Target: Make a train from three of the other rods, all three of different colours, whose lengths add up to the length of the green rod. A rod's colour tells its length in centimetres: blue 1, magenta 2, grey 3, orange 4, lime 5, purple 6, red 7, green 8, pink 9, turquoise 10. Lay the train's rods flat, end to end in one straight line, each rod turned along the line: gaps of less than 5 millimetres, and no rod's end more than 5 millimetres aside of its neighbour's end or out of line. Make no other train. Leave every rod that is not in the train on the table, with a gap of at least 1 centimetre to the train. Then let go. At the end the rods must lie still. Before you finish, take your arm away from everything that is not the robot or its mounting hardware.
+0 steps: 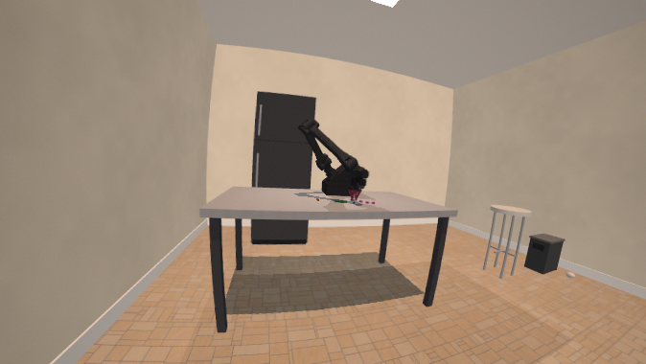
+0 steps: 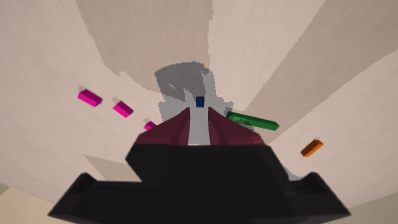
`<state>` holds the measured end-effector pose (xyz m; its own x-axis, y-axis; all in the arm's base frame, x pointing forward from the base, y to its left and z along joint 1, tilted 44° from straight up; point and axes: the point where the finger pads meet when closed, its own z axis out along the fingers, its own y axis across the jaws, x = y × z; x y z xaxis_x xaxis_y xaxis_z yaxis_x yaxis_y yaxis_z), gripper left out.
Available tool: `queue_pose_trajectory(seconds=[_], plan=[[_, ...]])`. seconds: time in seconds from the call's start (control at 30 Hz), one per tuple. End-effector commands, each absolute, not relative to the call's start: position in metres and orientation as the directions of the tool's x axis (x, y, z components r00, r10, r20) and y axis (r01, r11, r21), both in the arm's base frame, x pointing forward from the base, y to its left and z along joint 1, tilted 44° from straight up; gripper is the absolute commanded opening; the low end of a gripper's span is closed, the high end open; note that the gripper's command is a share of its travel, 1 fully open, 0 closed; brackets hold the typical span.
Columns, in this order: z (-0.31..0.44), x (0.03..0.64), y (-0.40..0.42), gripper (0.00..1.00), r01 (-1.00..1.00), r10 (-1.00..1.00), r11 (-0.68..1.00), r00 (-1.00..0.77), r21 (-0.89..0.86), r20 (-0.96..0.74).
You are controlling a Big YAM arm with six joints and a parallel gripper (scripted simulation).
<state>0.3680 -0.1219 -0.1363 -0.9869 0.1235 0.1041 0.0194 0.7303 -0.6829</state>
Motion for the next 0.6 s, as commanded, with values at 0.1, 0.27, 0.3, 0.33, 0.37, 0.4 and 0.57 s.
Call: queue_pose_trajectory(seconds=[0.1,0.27,0.3,0.33,0.37,0.4,0.57], plan=[[-0.1235,0.3864,-0.1221,0.23,0.044,0.114,0.729,-0.992,-0.683,0.058],[-0.1219,0.3907,-0.1249,0.23,0.051,0.118,0.729,-0.992,-0.682,0.053],[-0.1213,0.3924,-0.1260,0.23,0.054,0.121,0.729,-0.991,-0.682,0.051],[-0.1208,0.3938,-0.1271,0.23,0.057,0.123,0.729,-0.991,-0.682,0.049],[-0.1207,0.3937,-0.1277,0.23,0.057,0.124,0.729,-0.991,-0.682,0.050],[-0.1205,0.3937,-0.1278,0.23,0.056,0.124,0.729,-0.991,-0.682,0.051],[-0.1203,0.3944,-0.1258,0.23,0.050,0.118,0.729,-0.992,-0.682,0.054]])
